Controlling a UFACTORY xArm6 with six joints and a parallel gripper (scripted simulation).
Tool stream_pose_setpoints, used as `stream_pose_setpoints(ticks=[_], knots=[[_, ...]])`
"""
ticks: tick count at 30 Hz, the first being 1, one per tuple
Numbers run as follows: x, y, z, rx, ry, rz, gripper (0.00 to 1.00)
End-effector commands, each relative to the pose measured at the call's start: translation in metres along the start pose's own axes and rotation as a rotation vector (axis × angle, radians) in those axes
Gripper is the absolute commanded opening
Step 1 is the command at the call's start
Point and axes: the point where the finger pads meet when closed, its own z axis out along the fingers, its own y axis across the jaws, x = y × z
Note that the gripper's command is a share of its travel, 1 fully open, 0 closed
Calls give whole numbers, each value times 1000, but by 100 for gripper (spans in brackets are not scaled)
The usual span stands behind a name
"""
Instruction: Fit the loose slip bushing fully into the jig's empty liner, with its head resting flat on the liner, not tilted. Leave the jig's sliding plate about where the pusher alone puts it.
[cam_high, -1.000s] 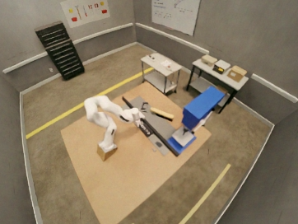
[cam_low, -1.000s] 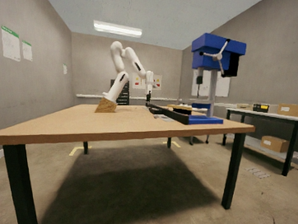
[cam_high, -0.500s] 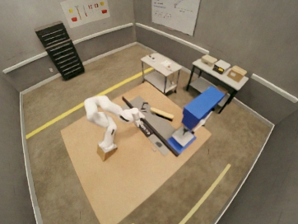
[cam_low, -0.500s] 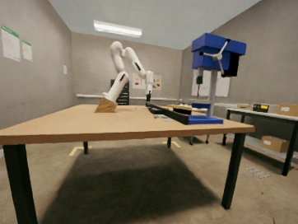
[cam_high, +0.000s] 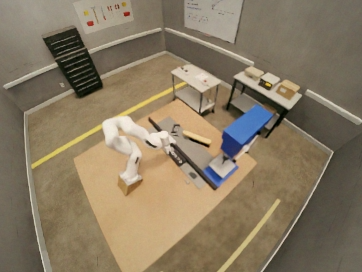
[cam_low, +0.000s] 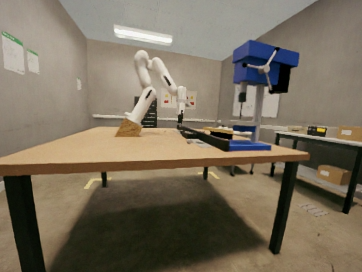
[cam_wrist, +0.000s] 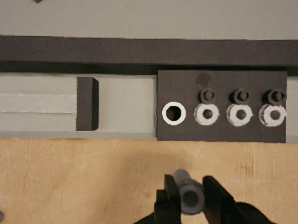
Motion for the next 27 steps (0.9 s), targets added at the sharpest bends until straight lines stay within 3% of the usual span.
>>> stream_pose_setpoints(ticks=[1,27], knots=[[1,0,-1,0,3,0,26],[16,0,-2,0,3,0,26]])
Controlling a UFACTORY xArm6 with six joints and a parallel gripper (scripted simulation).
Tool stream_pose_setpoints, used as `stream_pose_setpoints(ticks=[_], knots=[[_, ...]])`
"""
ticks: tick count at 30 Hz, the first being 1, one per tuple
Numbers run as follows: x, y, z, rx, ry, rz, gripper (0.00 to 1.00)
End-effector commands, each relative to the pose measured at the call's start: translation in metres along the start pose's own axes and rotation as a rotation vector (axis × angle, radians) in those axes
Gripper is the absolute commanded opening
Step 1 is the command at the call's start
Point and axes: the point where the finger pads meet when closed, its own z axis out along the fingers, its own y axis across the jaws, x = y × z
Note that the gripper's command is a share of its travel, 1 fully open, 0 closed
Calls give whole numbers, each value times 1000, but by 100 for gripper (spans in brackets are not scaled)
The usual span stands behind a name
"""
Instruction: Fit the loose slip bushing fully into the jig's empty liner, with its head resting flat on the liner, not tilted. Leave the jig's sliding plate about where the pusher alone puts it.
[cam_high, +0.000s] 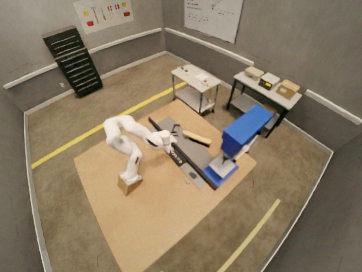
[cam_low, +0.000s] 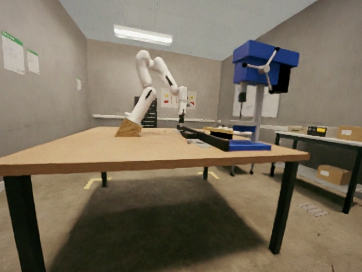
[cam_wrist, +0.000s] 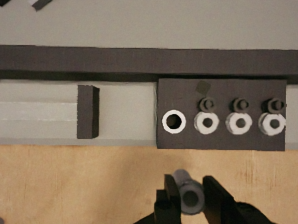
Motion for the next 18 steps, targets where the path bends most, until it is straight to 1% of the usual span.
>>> stream_pose_setpoints(ticks=[1,9,18], knots=[[7,0,-1,0,3,0,26],[8,0,-2,0,3,0,26],[15,0,-2,0,3,0,26]])
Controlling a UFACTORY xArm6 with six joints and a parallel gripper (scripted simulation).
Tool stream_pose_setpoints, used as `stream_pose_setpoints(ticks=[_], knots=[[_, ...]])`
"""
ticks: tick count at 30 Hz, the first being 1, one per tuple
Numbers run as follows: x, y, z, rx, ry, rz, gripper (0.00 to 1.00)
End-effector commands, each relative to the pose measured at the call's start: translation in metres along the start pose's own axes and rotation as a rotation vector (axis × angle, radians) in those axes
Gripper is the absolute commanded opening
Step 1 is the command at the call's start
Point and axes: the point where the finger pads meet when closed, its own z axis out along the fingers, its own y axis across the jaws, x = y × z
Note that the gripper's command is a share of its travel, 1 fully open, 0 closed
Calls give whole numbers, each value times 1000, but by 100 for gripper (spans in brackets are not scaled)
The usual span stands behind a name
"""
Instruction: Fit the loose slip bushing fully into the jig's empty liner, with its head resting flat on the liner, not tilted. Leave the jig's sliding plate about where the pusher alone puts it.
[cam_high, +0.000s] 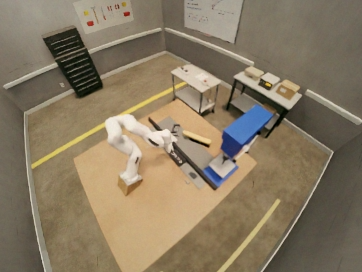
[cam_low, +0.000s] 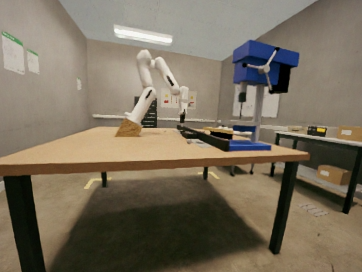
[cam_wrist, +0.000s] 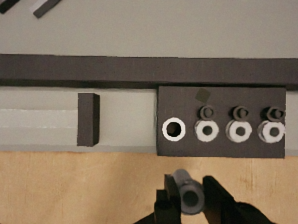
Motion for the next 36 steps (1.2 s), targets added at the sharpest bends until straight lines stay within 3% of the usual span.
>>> stream_pose_setpoints(ticks=[1,36], knots=[[5,0,-1,0,3,0,26],[22,-1,-3,0,3,0,26]])
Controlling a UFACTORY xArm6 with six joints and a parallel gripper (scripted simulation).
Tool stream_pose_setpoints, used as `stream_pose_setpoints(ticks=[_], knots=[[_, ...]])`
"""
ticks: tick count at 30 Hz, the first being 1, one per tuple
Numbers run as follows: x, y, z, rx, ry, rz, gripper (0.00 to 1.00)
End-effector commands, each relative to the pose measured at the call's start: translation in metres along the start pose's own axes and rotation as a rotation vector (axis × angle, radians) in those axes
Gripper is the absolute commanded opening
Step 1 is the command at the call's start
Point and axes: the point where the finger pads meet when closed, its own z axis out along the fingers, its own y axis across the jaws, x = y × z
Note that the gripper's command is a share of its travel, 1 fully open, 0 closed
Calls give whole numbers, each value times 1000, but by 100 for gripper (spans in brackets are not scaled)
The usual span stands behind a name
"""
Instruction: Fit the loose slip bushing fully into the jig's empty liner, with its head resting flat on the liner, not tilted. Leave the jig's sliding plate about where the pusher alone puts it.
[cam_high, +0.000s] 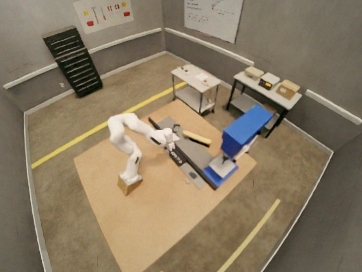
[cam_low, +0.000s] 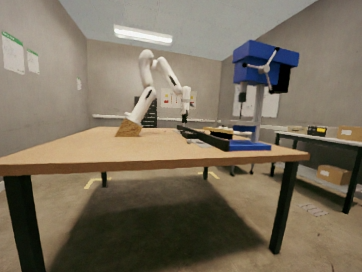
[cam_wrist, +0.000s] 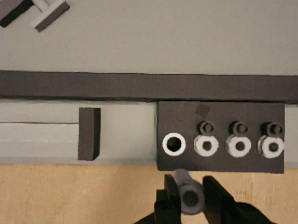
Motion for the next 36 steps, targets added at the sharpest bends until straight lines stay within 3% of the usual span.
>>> stream_pose_setpoints(ticks=[1,36], knots=[[3,0,-1,0,3,0,26],[21,-1,-3,0,3,0,26]])
